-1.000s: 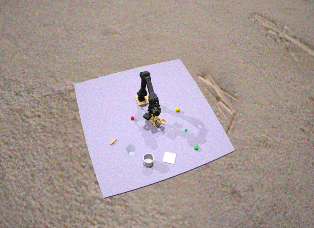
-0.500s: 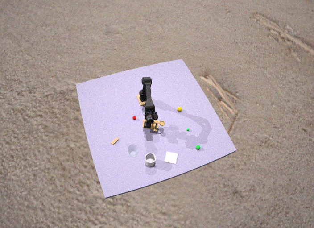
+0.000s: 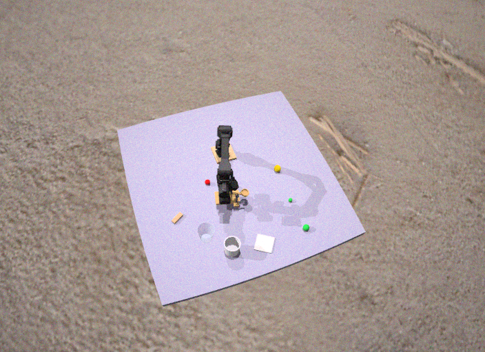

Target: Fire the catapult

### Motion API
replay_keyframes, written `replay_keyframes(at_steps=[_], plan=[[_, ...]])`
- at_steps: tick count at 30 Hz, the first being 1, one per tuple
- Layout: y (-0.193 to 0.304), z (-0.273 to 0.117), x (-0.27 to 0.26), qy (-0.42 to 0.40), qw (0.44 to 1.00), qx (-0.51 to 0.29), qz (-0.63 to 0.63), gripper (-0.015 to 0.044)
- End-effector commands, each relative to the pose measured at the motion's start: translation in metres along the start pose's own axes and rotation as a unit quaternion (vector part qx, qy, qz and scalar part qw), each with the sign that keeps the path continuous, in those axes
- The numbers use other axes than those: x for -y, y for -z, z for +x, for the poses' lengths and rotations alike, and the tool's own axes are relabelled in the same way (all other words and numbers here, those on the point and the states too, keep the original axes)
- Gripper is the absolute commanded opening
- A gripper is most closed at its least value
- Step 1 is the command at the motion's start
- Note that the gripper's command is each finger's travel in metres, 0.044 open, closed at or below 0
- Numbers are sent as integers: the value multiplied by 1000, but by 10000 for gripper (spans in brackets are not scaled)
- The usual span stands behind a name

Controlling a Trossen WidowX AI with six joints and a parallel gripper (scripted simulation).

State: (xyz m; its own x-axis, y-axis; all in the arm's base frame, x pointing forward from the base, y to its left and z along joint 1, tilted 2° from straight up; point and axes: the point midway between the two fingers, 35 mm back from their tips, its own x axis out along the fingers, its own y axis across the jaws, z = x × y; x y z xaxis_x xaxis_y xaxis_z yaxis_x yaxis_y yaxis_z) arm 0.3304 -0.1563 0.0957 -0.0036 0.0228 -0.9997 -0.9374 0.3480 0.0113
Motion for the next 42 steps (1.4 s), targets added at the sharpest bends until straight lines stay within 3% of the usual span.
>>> replay_keyframes(at_steps=[1,33,42], plan=[[0,-3,5,10,1000,0,-4,0],[1,38,6,5,1000,-1,-2,0],[1,38,6,5,1000,-1,-2,236]])
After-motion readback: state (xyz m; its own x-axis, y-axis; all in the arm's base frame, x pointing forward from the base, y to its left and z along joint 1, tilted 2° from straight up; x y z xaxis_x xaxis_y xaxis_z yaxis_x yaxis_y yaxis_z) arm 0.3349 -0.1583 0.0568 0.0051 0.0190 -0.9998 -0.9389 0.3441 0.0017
